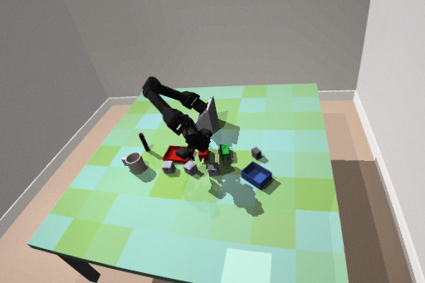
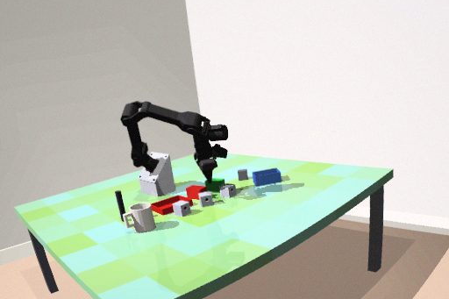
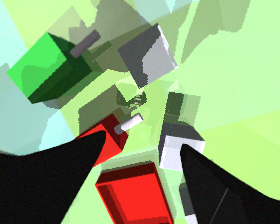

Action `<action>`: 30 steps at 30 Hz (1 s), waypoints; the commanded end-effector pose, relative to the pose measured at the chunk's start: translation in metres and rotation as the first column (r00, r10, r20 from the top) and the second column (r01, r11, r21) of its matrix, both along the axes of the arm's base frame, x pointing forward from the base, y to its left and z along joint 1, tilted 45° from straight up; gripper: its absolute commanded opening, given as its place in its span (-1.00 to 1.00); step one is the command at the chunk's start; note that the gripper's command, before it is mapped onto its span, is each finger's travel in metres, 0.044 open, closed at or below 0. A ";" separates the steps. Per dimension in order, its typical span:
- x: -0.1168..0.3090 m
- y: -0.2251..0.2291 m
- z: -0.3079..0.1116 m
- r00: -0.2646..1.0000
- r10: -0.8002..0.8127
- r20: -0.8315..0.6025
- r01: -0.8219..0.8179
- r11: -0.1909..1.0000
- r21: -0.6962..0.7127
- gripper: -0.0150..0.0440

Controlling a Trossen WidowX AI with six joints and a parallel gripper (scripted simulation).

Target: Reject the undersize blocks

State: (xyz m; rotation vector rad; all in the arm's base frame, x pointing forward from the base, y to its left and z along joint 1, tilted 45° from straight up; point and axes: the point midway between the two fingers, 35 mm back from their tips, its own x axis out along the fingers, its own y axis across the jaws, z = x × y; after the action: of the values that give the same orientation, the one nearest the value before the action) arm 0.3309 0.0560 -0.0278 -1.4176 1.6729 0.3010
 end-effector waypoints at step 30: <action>0.034 -0.113 0.121 -0.817 -0.483 0.315 0.340 0.038 0.940 0.61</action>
State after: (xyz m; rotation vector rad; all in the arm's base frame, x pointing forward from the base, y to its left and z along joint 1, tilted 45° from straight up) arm 0.3594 -0.0183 0.0455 -0.0917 1.1673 -0.9670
